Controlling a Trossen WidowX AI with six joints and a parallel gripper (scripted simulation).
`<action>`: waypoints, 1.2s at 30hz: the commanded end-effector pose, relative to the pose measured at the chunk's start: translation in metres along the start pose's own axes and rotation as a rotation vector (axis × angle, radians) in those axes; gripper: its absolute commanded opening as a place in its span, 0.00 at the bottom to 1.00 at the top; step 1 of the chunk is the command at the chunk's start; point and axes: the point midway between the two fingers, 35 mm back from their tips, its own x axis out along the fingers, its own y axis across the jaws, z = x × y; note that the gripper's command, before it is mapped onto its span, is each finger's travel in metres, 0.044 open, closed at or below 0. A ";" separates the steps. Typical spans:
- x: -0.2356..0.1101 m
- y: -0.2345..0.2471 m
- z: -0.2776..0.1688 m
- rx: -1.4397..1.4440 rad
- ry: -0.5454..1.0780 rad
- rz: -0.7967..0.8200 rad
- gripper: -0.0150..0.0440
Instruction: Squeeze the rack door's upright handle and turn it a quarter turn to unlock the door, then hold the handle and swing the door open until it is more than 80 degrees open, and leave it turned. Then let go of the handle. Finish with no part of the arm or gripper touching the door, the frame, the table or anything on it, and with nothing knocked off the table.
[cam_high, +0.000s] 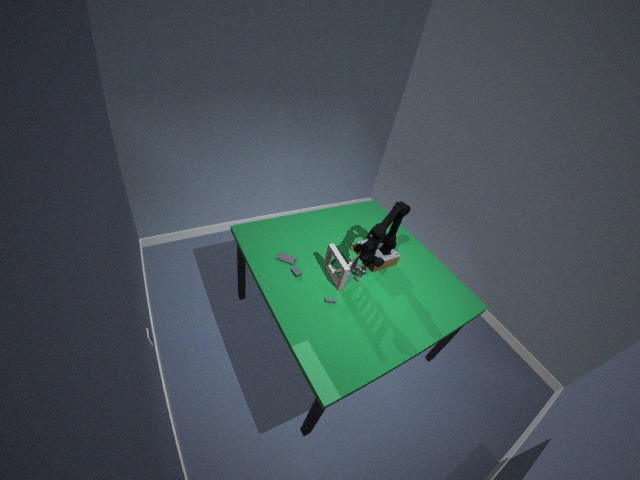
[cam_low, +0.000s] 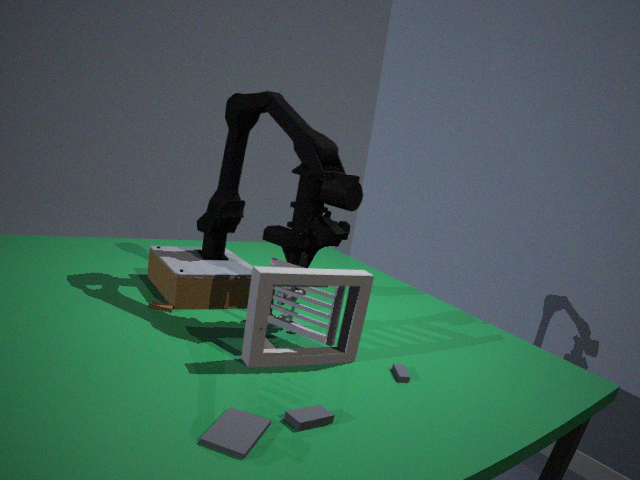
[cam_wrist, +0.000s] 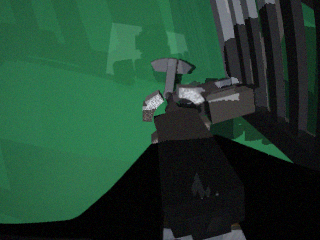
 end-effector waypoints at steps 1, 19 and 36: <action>0.000 0.006 0.003 0.074 -0.003 -0.003 0.28; 0.000 0.040 0.017 0.327 -0.004 0.001 0.28; -0.001 0.071 0.039 0.582 -0.005 0.005 0.28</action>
